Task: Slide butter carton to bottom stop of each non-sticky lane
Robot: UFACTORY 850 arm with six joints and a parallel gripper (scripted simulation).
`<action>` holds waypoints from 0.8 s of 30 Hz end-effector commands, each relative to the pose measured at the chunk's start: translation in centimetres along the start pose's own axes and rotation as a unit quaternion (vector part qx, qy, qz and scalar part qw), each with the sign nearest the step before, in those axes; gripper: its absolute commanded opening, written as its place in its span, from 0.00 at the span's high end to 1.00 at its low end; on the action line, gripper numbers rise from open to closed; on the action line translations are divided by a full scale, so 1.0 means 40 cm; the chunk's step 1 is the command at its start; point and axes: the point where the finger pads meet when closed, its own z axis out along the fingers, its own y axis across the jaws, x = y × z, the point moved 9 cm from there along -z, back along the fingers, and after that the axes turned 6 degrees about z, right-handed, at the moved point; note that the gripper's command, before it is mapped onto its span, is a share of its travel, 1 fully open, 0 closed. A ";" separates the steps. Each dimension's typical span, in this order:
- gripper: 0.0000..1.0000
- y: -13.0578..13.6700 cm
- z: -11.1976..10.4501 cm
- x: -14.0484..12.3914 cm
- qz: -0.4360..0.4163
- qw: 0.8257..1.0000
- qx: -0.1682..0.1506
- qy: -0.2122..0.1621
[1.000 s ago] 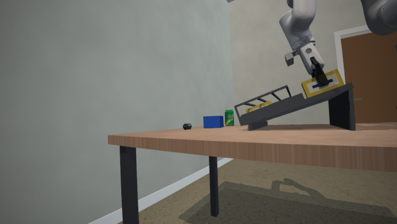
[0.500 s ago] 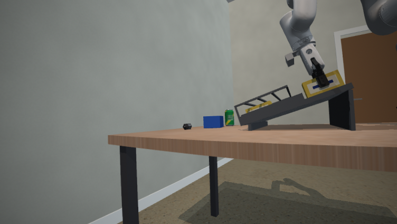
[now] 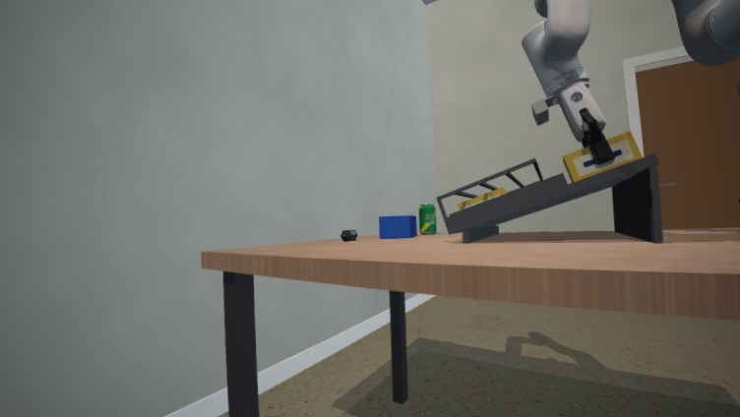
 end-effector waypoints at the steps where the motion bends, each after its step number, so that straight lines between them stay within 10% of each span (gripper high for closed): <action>1: 1.00 -0.001 -0.001 0.001 0.000 1.000 0.000 0.001; 24: 1.00 0.000 0.004 0.002 0.000 1.000 0.000 0.001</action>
